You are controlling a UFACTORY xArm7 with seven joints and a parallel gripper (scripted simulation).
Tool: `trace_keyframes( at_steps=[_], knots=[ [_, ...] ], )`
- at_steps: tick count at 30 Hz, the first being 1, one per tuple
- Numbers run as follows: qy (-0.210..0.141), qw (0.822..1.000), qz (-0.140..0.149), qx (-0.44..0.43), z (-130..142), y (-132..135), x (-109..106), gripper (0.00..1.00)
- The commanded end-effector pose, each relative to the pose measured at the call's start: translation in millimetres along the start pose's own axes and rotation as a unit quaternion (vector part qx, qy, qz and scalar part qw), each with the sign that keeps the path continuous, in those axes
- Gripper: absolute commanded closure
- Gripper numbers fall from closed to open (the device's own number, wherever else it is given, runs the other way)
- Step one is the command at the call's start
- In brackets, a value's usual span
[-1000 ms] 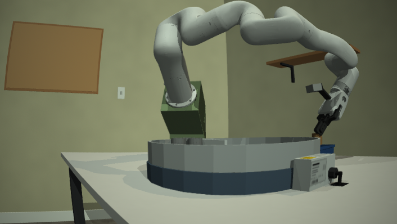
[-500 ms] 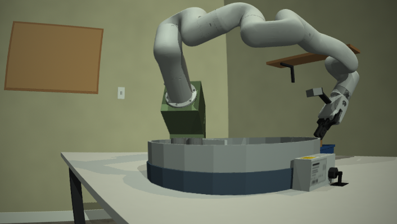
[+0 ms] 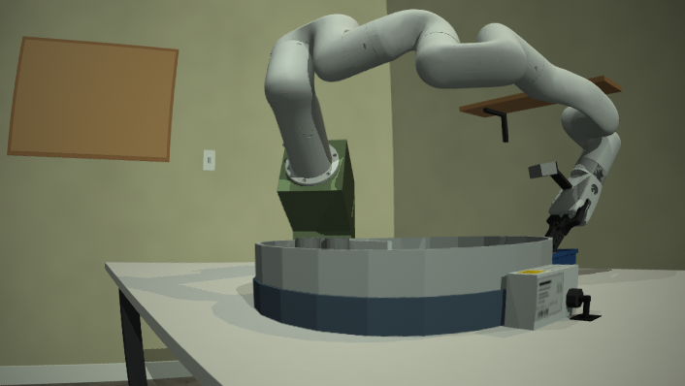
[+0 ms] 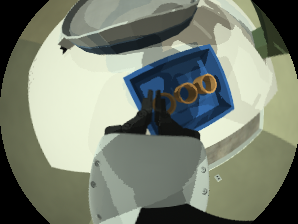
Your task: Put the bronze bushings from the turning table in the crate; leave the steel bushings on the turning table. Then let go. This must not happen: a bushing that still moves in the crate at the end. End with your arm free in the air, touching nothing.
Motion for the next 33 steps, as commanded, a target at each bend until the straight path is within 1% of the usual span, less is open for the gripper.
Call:
trace_keyframes(
  at_steps=[1, 33],
  knots=[
    [-0.002, 1.000, 0.000, 0.000, 2.8, -0.3, 1.1, 1.00],
    [-0.003, 1.000, 0.000, 0.000, 5.0, -0.4, 3.5, 1.00]
  ],
)
Point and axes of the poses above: the point where the finger pads meet when closed, its own x axis out along the fingers, its own y axis across the jaws, z = x × y, the point moved 9 cm from there along -x, back along the fingers, and after that the axes turned 1 degree about -x, right-handed, at the moved point
